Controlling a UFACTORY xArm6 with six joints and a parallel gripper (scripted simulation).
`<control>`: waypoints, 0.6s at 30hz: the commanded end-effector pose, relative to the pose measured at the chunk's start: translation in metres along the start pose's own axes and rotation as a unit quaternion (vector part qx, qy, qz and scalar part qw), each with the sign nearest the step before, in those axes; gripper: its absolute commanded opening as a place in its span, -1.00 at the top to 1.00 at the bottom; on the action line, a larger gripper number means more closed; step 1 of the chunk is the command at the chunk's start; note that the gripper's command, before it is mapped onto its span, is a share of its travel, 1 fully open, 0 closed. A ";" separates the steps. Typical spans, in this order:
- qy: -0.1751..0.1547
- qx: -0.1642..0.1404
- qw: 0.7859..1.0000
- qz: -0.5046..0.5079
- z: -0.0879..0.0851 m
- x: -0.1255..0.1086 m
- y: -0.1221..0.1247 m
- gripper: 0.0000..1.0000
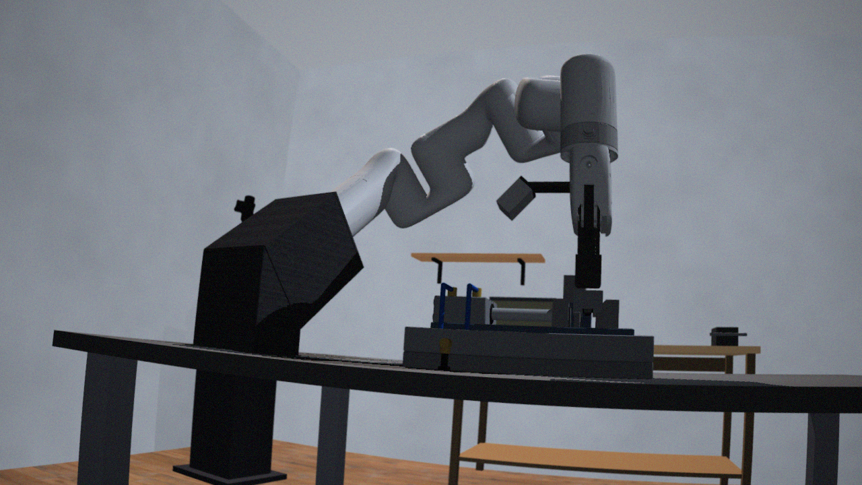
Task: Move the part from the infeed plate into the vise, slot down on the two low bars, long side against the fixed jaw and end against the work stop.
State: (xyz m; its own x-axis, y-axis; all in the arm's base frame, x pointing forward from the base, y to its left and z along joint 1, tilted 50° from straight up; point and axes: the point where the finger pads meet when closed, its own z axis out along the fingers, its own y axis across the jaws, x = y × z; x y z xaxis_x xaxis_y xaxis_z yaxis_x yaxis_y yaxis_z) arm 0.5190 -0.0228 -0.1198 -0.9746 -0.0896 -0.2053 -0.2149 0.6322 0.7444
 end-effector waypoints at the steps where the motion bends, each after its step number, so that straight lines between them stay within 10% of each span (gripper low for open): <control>1: -0.002 0.001 1.000 -0.001 -0.013 -0.001 0.000 1.00; 18: -0.002 0.001 1.000 -0.001 -0.048 -0.001 0.000 1.00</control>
State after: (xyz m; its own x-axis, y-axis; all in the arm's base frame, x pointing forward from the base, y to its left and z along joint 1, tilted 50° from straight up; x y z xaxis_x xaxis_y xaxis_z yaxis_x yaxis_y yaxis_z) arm 0.5169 -0.0503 -0.0972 -0.9746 -0.0892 -0.2056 -0.2149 0.6326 0.7441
